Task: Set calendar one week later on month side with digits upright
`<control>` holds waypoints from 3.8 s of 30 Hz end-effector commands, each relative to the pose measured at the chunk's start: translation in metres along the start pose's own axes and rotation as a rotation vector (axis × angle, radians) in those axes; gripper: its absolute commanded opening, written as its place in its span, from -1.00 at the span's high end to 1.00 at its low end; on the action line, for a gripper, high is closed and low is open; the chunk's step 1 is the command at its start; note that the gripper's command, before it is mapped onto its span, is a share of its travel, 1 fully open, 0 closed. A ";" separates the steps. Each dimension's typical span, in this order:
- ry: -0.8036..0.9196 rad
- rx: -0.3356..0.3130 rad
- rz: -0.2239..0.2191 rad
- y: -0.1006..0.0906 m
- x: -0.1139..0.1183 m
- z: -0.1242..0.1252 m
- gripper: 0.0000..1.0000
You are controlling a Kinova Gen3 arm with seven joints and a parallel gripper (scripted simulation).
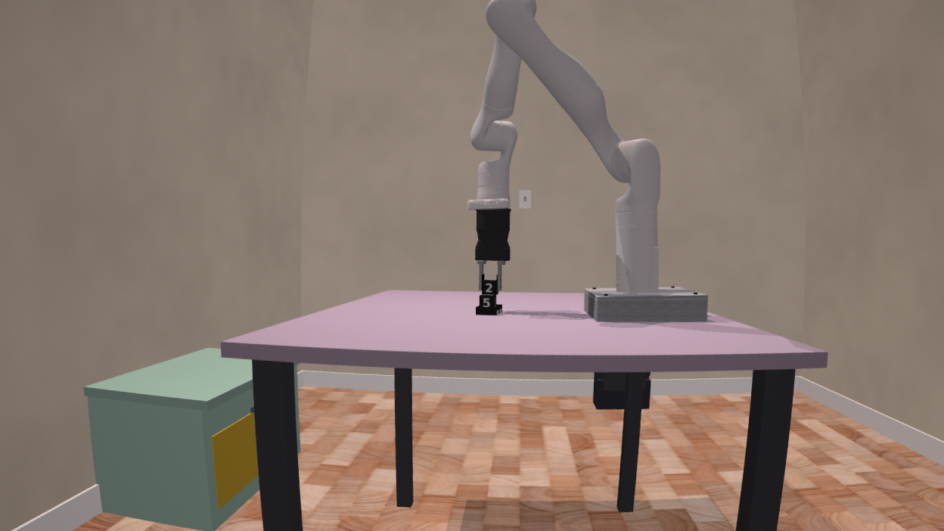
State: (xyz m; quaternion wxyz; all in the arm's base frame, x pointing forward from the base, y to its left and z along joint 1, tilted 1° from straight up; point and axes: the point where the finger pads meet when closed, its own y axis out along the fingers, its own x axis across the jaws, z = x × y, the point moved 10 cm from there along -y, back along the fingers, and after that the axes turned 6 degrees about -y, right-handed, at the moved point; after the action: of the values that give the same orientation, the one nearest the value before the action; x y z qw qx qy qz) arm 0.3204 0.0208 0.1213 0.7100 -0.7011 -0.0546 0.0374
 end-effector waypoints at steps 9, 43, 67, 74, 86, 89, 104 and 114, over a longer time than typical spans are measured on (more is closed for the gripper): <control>0.002 -0.001 0.001 0.009 0.000 -0.001 -0.20; 0.002 -0.001 0.001 0.019 0.000 -0.001 -0.20; 0.002 -0.001 0.001 0.019 0.000 -0.001 -0.20; 0.002 -0.001 0.001 0.019 0.000 -0.001 -0.20; 0.002 -0.001 0.001 0.019 0.000 -0.001 -0.20; 0.002 -0.001 0.001 0.019 0.000 -0.001 -0.20; 0.002 -0.001 0.001 0.021 0.000 -0.001 -0.20; 0.002 -0.001 0.001 0.026 0.000 -0.001 -0.20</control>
State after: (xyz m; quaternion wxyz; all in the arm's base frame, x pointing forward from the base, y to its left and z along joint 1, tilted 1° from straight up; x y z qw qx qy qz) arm 0.3214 0.0213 0.0964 0.7100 -0.7011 -0.0545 0.0372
